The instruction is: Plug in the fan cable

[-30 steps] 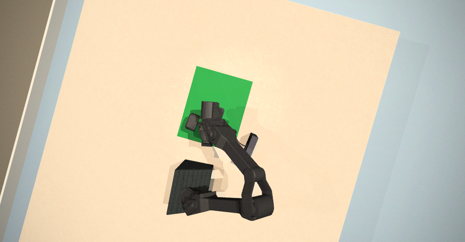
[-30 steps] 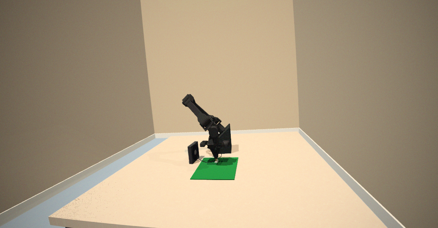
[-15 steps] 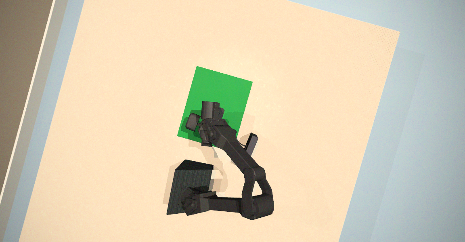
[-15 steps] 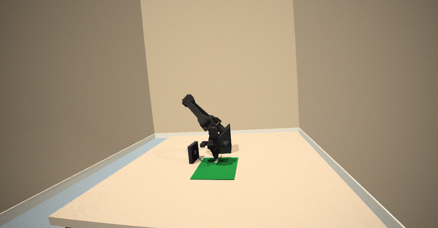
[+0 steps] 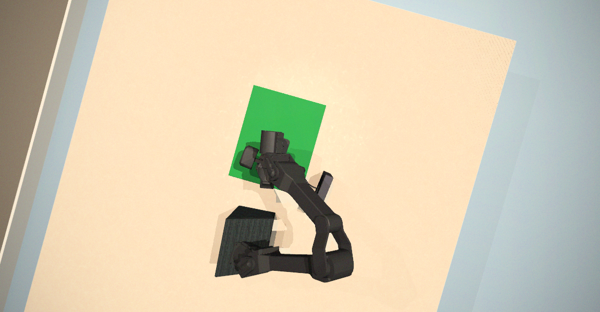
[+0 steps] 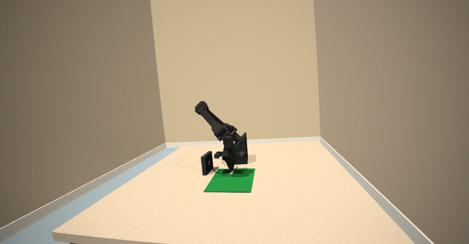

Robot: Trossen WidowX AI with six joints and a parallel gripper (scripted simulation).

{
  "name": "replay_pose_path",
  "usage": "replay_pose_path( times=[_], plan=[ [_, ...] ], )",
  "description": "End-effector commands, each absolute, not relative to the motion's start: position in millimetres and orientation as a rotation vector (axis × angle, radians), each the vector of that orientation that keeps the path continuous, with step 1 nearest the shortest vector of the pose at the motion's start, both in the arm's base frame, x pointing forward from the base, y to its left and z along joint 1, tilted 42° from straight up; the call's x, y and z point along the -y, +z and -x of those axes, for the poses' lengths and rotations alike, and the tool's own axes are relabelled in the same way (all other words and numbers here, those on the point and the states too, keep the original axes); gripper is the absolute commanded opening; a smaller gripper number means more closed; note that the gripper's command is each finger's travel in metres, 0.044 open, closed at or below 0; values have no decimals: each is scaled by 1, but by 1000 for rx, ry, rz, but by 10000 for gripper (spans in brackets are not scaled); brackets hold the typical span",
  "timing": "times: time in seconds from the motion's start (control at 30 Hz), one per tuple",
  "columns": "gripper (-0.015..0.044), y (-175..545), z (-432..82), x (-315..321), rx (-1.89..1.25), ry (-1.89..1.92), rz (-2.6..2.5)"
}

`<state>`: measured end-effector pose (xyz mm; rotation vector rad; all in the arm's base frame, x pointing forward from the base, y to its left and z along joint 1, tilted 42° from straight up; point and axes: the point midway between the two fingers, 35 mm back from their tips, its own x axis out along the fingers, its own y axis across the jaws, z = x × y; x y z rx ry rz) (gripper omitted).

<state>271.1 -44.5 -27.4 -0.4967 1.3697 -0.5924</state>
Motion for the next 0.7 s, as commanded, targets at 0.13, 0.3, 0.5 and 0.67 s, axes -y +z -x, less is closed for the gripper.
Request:
replay_pose_path(
  times=[0.13, 0.3, 0.5, 0.67],
  plan=[
    [0, -31, -271, 49, -1372, -592, 504],
    [0, -33, -272, 51, -1372, -592, 504],
    [0, -36, -272, 53, -1372, -592, 504],
    [0, -38, -272, 55, -1372, -592, 504]
  ],
)
